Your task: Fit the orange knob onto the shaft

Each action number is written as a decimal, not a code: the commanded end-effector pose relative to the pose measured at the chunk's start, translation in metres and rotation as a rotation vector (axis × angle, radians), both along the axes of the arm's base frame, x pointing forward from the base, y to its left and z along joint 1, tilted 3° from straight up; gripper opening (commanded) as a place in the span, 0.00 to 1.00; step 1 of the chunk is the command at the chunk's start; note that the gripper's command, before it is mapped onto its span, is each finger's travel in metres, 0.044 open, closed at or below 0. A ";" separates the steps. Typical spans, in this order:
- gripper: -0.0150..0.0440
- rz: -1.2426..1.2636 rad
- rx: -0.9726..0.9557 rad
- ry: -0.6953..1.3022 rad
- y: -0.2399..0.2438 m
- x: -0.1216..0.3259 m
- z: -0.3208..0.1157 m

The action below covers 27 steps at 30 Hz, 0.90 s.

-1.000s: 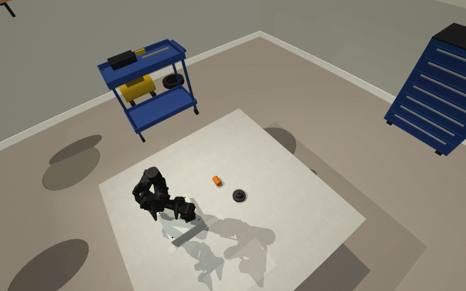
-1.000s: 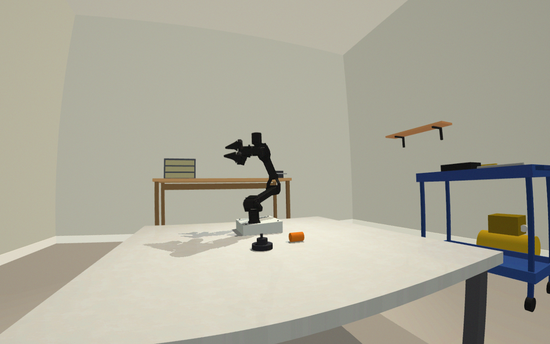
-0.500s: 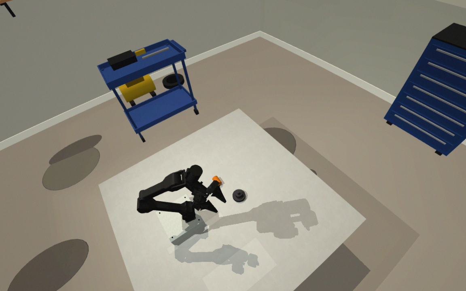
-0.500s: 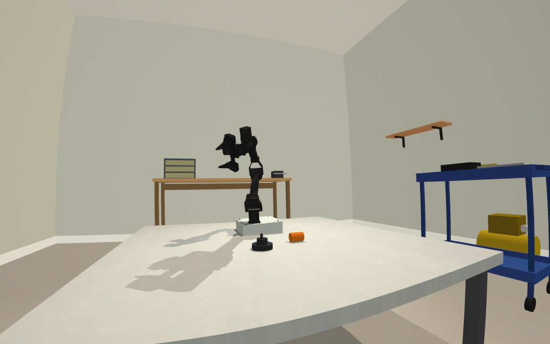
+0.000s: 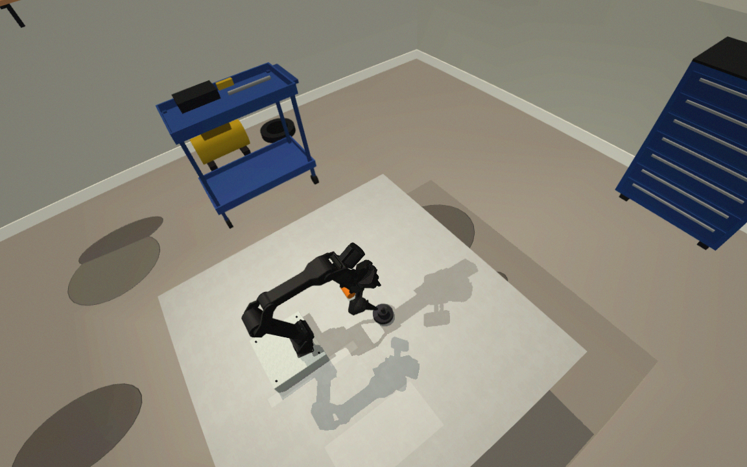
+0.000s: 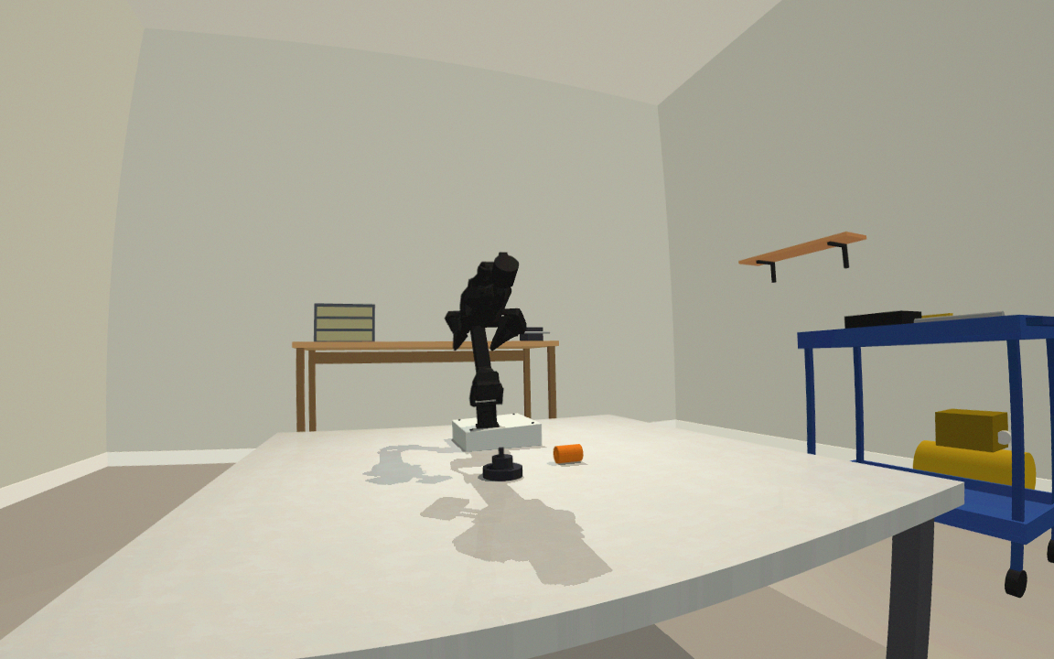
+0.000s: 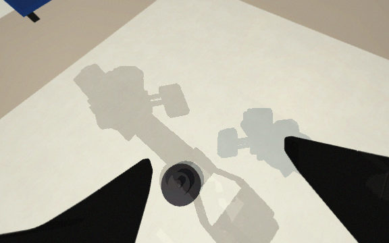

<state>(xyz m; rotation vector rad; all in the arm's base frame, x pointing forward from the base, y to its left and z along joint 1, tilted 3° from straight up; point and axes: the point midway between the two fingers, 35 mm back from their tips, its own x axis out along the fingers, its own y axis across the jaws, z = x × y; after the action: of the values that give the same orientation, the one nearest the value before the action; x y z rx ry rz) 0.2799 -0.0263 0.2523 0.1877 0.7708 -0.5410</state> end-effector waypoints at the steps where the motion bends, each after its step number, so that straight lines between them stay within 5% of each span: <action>1: 1.00 0.456 -0.176 0.308 0.057 0.018 -0.045; 19: 1.00 1.986 -0.670 0.998 0.216 -0.032 -0.187; 27: 1.00 2.009 -0.675 1.005 0.218 -0.034 -0.189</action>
<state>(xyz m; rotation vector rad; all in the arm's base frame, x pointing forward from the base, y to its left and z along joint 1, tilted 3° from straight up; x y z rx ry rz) 0.2468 0.1903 0.0653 -1.4728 1.2442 1.1351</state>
